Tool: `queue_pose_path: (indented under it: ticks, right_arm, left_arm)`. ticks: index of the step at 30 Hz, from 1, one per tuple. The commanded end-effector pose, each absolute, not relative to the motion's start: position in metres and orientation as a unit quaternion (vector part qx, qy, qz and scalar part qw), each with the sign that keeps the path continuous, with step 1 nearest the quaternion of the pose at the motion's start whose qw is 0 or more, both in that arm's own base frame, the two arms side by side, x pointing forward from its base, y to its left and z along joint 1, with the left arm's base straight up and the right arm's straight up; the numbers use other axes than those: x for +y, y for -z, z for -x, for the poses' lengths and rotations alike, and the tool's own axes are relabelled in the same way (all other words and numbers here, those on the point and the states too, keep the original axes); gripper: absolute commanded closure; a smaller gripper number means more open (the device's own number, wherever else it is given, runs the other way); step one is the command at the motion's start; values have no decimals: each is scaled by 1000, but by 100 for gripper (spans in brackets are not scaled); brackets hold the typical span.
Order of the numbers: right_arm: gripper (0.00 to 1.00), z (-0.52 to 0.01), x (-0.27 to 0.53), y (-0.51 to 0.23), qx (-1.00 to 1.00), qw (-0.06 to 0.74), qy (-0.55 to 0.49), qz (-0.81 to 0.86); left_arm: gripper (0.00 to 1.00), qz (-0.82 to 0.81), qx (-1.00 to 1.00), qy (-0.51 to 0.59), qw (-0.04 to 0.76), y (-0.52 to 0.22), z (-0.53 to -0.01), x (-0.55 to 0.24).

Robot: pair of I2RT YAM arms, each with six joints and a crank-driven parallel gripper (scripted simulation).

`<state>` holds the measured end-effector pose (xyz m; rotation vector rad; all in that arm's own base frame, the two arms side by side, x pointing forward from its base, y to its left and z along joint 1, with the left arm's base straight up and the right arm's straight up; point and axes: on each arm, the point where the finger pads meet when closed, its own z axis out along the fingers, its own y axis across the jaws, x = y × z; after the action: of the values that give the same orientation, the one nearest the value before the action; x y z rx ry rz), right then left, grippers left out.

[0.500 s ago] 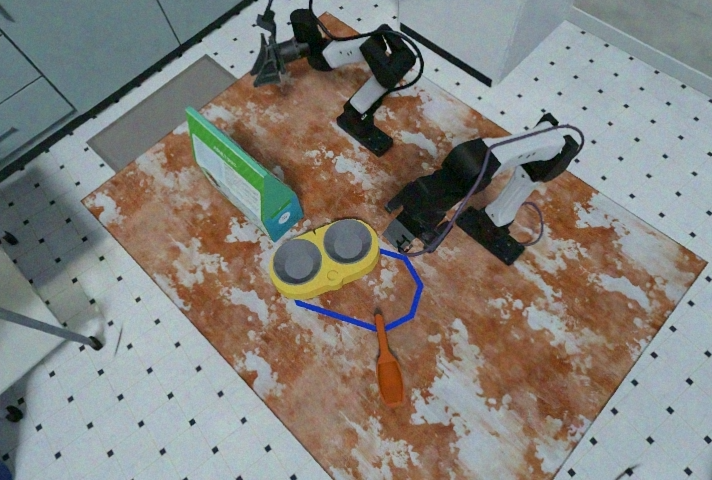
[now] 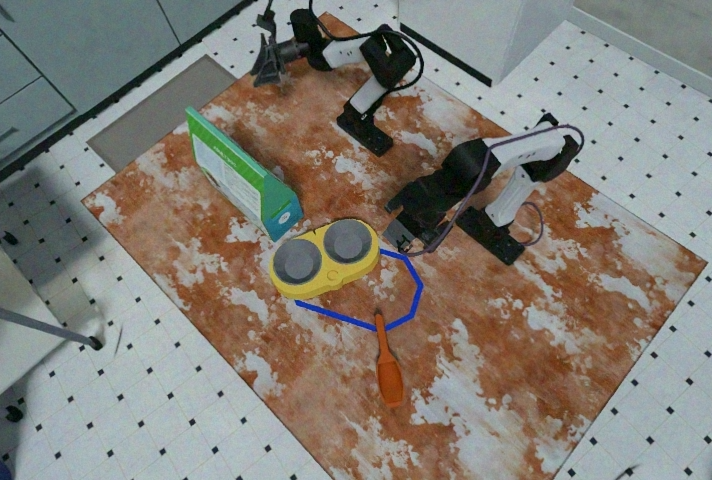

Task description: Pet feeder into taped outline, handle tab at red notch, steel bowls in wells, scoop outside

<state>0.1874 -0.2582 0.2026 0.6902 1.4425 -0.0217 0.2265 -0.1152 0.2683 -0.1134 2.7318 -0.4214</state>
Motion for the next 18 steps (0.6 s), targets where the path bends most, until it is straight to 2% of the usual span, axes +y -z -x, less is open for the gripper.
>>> queue_pose_path:
  ticks: [1, 8, 18]
  right_arm:
    - [0, -188, -258, -209, 647, 702, 17, -297]
    - [0, -191, -243, -203, 652, 699, -9, -292]
    - [0, -200, -177, -199, 665, 703, -67, -243]
  left_arm:
    - [0, 36, 967, 157, 198, -274, -228, -117]
    - [0, 25, 961, 151, 232, -272, -243, -113]
    - [0, -5, 935, 117, 334, -243, -305, -92]
